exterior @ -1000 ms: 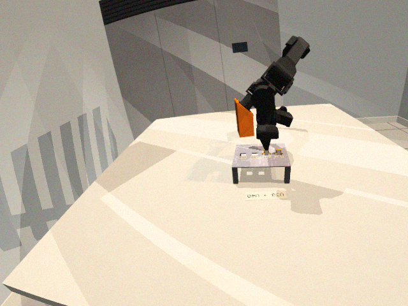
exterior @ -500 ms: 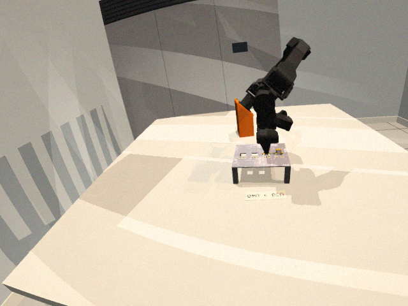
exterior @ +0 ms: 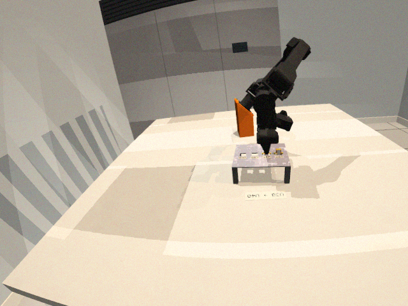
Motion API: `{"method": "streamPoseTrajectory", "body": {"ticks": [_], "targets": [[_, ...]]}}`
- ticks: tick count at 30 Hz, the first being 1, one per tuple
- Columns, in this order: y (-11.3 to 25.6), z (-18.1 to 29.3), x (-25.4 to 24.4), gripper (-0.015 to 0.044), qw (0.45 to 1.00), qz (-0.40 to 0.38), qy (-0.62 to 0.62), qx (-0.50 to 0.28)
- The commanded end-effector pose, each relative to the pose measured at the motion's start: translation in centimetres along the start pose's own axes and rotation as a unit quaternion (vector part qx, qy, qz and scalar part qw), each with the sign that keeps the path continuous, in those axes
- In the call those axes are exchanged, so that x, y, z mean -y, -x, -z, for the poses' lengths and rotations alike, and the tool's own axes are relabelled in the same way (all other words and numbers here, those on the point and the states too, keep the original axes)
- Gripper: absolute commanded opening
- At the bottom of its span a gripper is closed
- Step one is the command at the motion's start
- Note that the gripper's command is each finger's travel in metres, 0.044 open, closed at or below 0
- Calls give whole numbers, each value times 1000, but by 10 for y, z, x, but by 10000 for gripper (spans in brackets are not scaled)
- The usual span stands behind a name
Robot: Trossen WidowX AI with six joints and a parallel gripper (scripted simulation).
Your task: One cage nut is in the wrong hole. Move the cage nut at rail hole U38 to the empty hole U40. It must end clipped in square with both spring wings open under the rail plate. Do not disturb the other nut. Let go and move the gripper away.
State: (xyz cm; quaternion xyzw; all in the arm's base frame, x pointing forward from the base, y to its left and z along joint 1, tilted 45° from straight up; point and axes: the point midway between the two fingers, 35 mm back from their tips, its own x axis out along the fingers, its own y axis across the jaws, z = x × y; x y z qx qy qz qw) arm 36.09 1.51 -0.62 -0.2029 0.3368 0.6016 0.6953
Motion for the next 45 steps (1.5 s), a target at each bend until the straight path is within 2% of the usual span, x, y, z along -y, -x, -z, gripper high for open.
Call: {"method": "streamPoseTrajectory", "body": {"ticks": [1, 15, 29, 45], "targets": [[0, -1, 1, 120, 1000, 1, -1, 3], [0, -1, 1, 120, 1000, 1, -1, 3], [0, 0, 0, 30, 1000, 0, 0, 0], [0, 0, 0, 30, 1000, 0, 0, 0]]}}
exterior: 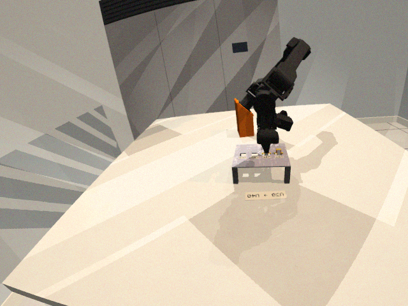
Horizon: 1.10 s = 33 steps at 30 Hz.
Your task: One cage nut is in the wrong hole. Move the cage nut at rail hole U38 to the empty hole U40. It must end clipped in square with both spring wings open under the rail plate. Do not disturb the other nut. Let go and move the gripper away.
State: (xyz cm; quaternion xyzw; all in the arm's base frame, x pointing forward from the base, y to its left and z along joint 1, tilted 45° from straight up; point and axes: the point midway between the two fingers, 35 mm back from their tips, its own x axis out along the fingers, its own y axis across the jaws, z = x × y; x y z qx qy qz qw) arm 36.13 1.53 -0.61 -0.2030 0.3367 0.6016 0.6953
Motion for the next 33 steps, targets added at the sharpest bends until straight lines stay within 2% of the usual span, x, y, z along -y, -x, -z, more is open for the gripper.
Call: {"method": "streamPoseTrajectory", "body": {"ticks": [1, 33], "targets": [[0, 0, 0, 30, 1000, 0, 0, 0], [0, -1, -4, 30, 1000, 1, 1, 0]]}}
